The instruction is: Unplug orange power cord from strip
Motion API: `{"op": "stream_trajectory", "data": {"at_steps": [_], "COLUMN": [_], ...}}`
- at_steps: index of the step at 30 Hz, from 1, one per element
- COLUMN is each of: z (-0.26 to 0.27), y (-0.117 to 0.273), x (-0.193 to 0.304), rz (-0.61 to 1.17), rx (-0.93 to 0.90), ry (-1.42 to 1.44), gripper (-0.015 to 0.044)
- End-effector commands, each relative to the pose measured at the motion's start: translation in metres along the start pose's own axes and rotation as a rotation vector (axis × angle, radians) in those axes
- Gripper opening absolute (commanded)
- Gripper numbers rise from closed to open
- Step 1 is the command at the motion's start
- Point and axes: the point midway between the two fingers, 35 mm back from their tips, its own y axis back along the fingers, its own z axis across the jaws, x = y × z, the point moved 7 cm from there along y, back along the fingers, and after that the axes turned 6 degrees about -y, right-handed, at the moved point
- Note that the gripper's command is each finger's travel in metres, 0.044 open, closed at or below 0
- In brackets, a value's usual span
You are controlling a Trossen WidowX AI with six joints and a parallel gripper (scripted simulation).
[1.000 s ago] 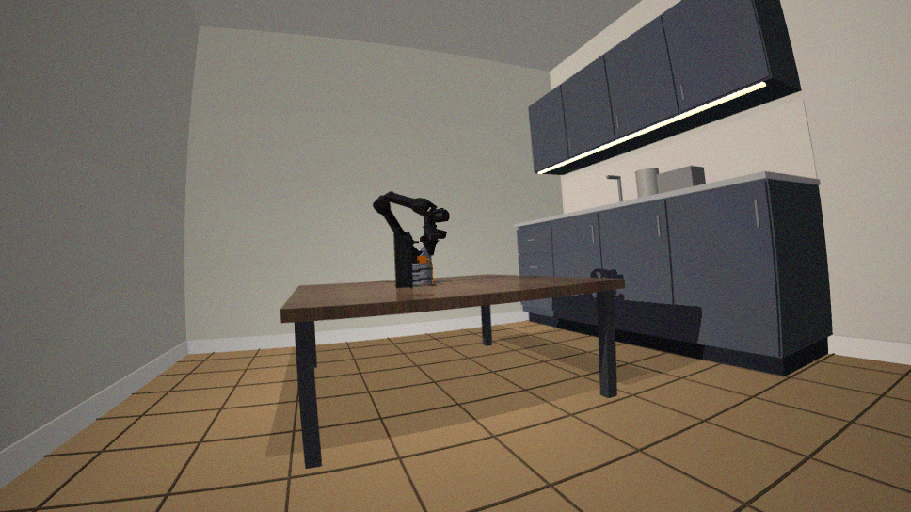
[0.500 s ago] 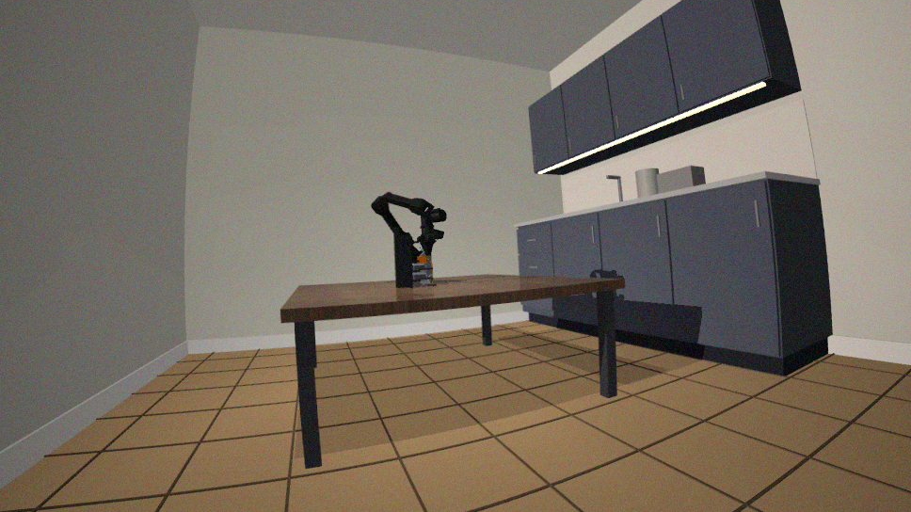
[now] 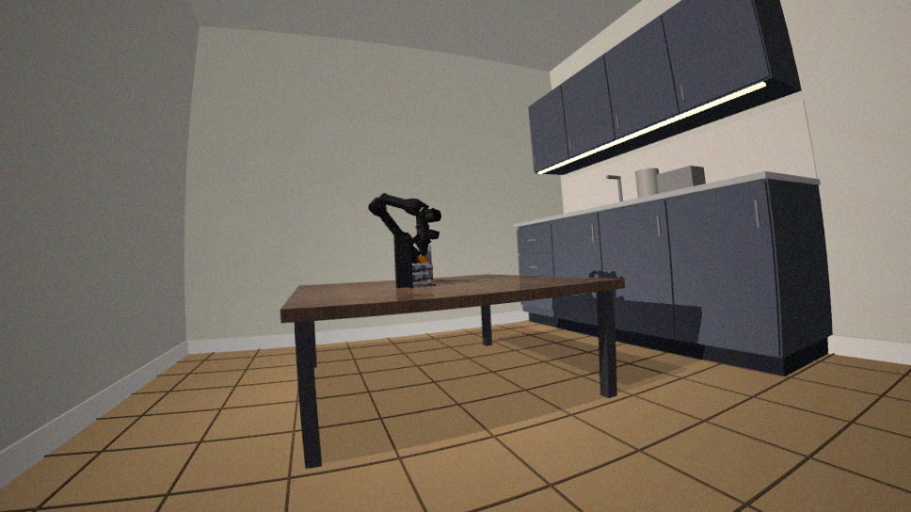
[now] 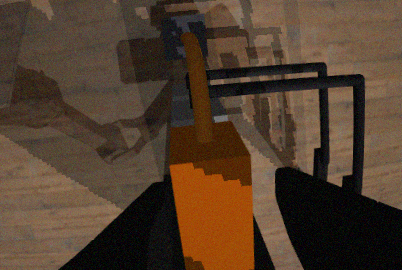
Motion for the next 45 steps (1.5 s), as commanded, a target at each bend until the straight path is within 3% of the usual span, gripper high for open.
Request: {"op": "stream_trajectory", "data": {"at_steps": [1,20,23,33,45], "z": [0.002,0.002,0.0,0.0,0.0], "y": [-0.001,-0.013,-0.011,-0.011,-0.011], "x": [0.003,0.003,0.003,0.003,-0.014], "rz": [0.009,0.01,0.002,0.002,0.0], "rx": [-0.002,-0.002,-0.001,-0.001,-0.002], "ry": [0.01,0.01,0.002,0.002,0.004], "gripper": [0.016,0.016,0.0081,0.0,0.0]}}
